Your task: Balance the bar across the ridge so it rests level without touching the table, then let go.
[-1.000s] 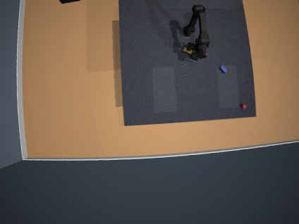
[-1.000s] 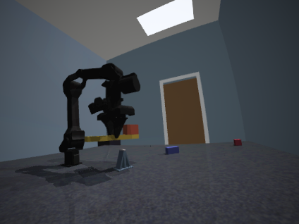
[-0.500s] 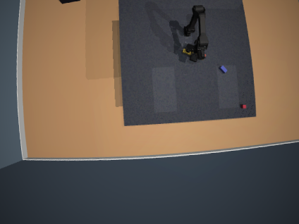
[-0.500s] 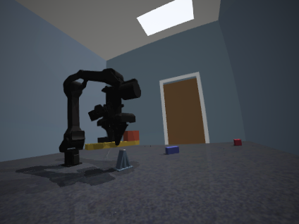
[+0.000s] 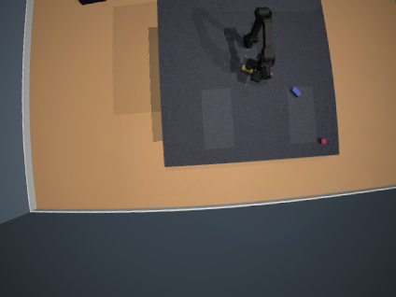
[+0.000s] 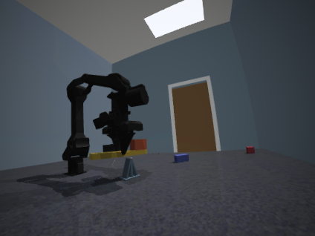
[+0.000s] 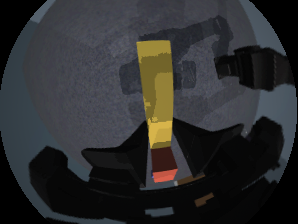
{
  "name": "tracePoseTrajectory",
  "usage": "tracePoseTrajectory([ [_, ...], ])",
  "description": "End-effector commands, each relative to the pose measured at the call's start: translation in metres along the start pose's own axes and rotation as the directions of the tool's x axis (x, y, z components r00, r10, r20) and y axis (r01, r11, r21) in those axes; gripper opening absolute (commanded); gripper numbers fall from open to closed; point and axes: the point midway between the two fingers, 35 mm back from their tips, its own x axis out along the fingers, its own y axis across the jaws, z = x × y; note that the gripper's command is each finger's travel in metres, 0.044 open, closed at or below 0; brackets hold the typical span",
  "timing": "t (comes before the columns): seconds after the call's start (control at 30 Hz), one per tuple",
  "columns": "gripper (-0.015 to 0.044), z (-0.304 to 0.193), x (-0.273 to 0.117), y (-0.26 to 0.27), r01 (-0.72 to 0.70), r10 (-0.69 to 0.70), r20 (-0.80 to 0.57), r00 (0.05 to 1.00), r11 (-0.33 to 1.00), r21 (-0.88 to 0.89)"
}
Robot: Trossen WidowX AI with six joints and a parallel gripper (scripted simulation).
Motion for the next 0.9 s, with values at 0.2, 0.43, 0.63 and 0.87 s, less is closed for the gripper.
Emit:
tracePoseTrajectory([
  [0.2, 0.0, -0.0006, 0.0008, 0.0003, -0.001, 0.001, -0.004, 1.0, 1.0, -0.004],
  [0.43, 0.0, -0.0006, 0.0013, 0.0003, -0.001, 0.001, -0.004, 1.0, 1.0, -0.004],
  [0.63, 0.0, -0.0007, 0.0019, 0.0003, -0.001, 0.001, -0.004, 1.0, 1.0, -0.004],
  [0.87, 0.0, -0.0007, 0.0024, 0.0003, -0.001, 0.001, -0.004, 1.0, 1.0, -0.004],
])
